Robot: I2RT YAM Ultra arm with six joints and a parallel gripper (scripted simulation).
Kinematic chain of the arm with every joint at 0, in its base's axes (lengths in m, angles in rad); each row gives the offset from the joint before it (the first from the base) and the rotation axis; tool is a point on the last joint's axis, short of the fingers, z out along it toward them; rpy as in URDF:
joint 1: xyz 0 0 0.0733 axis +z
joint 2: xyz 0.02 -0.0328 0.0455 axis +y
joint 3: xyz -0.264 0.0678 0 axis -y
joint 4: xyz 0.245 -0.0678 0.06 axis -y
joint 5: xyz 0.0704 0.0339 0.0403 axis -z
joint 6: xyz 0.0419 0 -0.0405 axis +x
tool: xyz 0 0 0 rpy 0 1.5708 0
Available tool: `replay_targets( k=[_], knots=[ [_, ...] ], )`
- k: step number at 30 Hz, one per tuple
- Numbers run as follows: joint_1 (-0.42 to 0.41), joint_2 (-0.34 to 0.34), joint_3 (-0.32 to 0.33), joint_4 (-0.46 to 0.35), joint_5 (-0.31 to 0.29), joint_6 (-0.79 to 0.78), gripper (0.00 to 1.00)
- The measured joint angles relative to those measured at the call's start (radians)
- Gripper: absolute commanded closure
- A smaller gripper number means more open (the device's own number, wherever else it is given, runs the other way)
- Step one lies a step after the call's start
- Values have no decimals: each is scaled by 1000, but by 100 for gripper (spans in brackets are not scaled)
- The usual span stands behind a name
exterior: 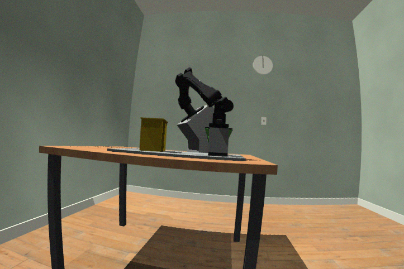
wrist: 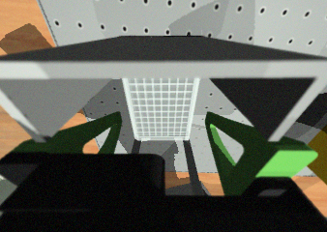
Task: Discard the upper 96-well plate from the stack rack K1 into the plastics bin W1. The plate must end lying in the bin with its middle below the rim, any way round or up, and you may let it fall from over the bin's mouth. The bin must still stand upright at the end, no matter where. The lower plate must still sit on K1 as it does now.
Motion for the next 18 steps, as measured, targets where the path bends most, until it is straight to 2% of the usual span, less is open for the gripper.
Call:
replay_targets(
  k=[18],
  knots=[
    [-37, 50, 0, 72, -2, -50, 0]
  ],
)
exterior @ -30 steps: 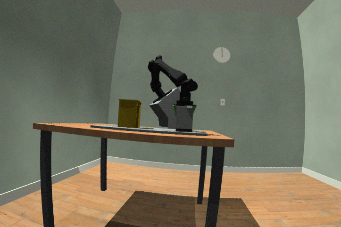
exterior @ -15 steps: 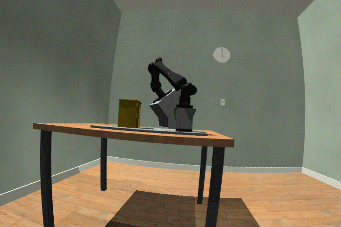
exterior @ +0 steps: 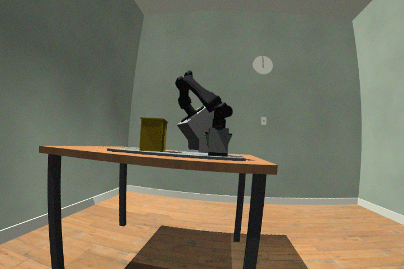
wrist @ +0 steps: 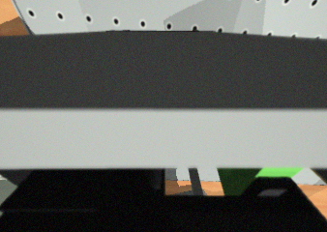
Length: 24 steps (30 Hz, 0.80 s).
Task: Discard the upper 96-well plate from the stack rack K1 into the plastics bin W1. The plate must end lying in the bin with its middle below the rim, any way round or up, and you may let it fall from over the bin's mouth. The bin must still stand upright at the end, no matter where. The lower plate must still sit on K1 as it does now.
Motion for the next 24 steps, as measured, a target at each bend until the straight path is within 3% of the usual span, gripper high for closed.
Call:
replay_targets(
  k=[7, 24],
  knots=[
    [-8, 7, 0, 34, 0, -16, 0],
    [-9, 13, 9, 33, 0, -23, 0]
  ],
)
